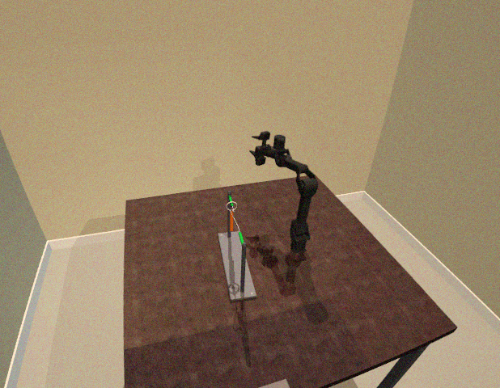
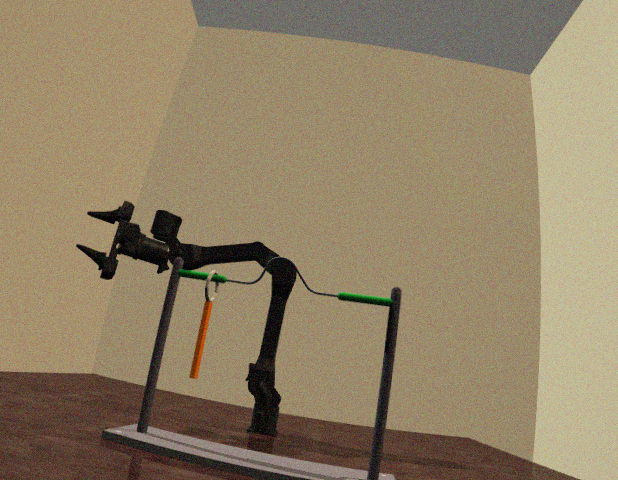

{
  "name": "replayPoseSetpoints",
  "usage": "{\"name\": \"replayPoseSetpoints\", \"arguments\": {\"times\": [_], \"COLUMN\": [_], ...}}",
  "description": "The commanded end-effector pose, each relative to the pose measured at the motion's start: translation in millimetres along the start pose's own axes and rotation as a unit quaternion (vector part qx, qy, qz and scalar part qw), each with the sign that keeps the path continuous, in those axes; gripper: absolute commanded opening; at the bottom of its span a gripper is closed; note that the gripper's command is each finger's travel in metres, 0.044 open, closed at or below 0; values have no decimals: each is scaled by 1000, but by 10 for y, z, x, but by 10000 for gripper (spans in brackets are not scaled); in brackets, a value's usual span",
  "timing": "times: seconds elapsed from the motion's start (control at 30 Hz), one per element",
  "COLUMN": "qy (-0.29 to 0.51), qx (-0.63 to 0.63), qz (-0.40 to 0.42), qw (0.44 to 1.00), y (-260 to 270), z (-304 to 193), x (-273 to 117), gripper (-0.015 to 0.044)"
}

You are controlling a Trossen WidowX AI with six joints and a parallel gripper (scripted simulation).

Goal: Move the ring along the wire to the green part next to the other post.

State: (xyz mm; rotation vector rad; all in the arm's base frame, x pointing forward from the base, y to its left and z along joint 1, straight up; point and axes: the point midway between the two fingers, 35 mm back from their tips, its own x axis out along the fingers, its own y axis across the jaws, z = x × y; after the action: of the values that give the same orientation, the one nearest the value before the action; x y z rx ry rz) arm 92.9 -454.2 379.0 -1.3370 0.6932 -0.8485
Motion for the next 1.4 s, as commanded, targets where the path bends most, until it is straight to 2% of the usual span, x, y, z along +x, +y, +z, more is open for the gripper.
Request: {"name": "replayPoseSetpoints", "arguments": {"times": [0.0,0.27,0.8,1.37], "qy": [-1,-61,-151,-173], "qx": [3,121,351,521], "qz": [1,44,181,356], "qw": [1000,990,906,756], "y": [7,355,1359,2647], "z": [18,762,1952,2550], "x": [-5,-301,-1280,-2389], "gripper": [374,164,160,160]}}
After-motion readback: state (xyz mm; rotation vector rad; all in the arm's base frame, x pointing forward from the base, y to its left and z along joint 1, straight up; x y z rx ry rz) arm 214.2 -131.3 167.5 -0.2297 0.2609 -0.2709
